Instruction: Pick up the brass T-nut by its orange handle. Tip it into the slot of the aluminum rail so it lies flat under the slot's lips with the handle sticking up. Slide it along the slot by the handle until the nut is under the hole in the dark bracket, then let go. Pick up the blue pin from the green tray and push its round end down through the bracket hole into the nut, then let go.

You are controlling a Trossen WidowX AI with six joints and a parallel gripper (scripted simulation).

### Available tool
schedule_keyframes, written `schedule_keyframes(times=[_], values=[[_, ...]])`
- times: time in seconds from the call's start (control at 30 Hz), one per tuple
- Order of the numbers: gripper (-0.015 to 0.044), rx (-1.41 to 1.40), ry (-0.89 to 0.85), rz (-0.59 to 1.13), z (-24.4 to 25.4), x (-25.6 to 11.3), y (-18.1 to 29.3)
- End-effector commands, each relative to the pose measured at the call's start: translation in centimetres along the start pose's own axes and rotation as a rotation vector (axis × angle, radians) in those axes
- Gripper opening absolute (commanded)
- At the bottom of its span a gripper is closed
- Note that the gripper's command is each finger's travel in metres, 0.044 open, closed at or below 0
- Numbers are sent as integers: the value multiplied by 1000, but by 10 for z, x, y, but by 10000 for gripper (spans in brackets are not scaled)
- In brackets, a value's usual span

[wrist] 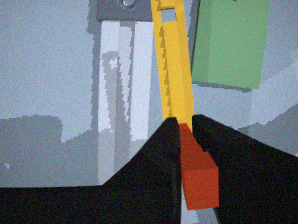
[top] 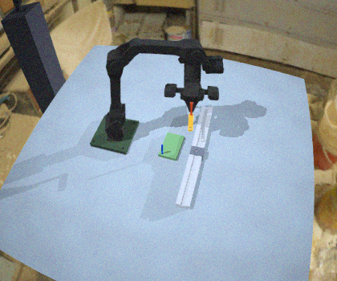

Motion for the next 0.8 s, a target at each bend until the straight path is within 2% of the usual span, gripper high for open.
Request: schedule_keyframes(times=[0.0, 0.77], values=[[-150, 11, 0, 3, 5, -2, 4], [-150, 51, 8, 2, 32, -9, 31]])
Point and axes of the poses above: the point midway between the two fingers, 35 mm back from their tips, its own x axis out along the fingers, its own z axis across the jaws, y = z × x, the point moved 10 cm from there along -x, back along the fingers, and after that the axes turned 3 degrees about -x, right-handed, at the moved point
